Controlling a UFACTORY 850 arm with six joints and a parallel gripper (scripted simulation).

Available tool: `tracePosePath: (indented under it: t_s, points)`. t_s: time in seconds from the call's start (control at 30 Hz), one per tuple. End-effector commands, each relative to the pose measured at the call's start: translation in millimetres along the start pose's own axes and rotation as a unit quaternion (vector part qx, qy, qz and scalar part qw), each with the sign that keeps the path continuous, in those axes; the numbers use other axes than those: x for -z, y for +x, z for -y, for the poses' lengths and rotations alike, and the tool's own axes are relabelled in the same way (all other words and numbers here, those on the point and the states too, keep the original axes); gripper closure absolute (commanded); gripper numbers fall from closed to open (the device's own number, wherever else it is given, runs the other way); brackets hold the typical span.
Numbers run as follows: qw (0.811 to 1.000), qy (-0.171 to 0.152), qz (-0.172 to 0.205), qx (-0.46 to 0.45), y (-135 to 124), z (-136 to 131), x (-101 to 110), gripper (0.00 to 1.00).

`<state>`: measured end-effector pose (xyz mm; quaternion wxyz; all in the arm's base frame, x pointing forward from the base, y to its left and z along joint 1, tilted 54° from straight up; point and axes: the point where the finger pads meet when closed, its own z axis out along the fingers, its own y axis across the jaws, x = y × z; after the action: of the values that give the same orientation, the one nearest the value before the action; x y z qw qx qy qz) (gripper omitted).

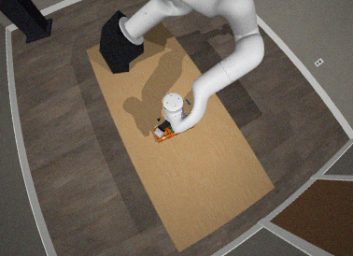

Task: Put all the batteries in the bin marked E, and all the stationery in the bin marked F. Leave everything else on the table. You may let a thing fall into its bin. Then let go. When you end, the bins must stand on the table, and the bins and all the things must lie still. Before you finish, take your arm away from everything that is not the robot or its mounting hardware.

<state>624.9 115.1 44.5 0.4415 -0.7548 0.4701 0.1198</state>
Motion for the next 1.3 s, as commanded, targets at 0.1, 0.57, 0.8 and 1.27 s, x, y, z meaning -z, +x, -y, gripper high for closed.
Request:
tracePosePath:
  t_s: [0.1,0.57,0.8,1.27]
  points:
    - [0.992,-0.006,0.001,-0.129,-1,4,0,1.00]
    - [0.977,-0.014,0.002,-0.213,-1,4,0,1.00]
    - [0.977,-0.014,0.002,-0.213,-1,4,0,1.00]
    - [0.977,-0.014,0.002,-0.213,-1,3,-24,1.00]
